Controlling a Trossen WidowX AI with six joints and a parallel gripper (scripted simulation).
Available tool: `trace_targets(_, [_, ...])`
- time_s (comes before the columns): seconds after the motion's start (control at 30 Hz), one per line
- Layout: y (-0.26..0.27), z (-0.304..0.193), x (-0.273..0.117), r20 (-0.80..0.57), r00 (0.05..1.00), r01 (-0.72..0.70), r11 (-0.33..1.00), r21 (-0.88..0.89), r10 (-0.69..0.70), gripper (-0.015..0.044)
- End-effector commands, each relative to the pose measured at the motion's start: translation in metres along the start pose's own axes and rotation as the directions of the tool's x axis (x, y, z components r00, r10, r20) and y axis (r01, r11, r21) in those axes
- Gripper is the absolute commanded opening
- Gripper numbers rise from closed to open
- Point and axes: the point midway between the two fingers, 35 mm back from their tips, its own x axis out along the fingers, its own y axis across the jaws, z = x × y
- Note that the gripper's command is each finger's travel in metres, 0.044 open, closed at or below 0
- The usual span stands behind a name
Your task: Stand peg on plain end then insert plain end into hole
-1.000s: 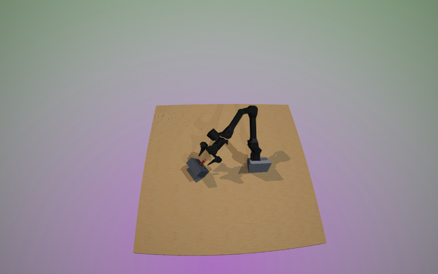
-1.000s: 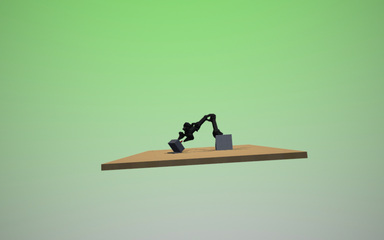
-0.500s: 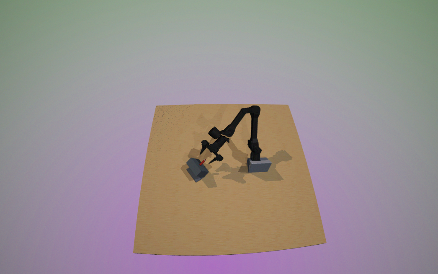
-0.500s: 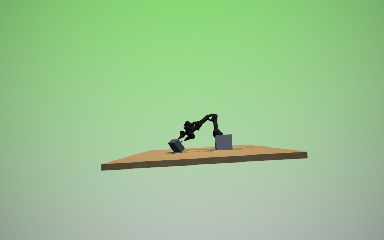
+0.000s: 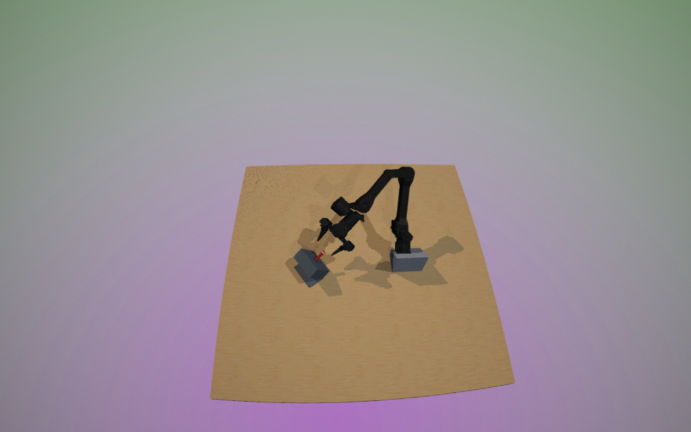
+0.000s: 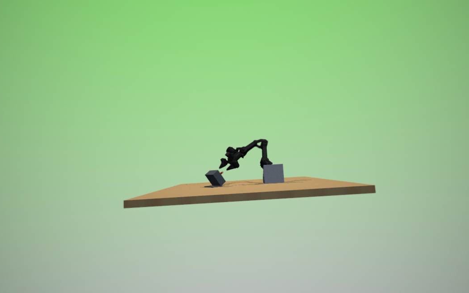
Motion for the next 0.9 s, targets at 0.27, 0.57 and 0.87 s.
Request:
trace_targets(0.27, [-0.001,0.000,-0.014,-0.003,1.000,0.001,1.000,0.003,-0.001,0.0440])
trace_targets(0.57, [-0.001,0.001,-0.024,-0.003,1.000,0.000,1.000,0.002,0.000,0.0440])
trace_targets(0.87, [0.000,0.002,-0.033,-0.002,1.000,-0.001,1.000,0.001,0.001,0.0440])
